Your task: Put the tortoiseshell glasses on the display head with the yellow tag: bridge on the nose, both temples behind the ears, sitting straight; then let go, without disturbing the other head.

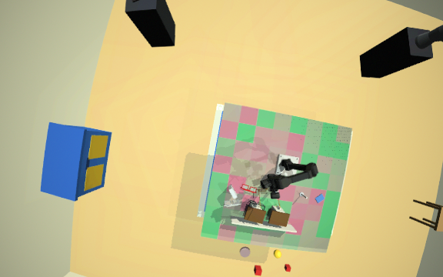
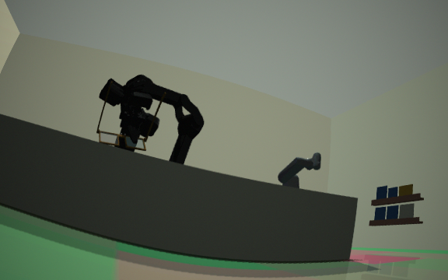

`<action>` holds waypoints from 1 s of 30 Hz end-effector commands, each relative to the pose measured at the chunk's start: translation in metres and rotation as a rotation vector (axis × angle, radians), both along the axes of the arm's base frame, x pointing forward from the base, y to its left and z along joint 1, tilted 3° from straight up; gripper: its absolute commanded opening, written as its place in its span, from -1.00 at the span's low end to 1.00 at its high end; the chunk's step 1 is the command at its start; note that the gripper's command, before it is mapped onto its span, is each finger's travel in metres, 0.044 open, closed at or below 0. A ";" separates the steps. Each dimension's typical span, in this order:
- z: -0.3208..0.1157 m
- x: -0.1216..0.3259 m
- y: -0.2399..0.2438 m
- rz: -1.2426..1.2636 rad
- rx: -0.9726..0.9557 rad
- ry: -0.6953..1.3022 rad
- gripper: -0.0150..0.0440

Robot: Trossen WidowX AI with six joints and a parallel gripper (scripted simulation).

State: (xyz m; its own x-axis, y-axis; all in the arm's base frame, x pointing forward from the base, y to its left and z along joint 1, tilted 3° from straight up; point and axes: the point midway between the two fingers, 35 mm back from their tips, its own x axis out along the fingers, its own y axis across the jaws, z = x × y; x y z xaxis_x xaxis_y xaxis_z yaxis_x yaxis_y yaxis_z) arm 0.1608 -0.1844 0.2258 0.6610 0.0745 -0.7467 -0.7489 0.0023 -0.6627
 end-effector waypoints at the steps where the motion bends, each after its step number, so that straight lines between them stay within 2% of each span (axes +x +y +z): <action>1: 0.002 -0.009 -0.003 -0.001 -0.049 -0.031 -0.49; 7: 0.004 -0.025 -0.006 -0.009 -0.126 -0.066 -0.49; 30: 0.001 -0.018 -0.004 -0.009 -0.079 -0.038 -0.49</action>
State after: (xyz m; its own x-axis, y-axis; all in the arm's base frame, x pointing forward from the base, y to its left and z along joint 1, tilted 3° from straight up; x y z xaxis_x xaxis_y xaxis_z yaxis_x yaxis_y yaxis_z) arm 0.1410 -0.1898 0.2280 0.6962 0.0018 -0.7178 -0.7168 -0.0530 -0.6953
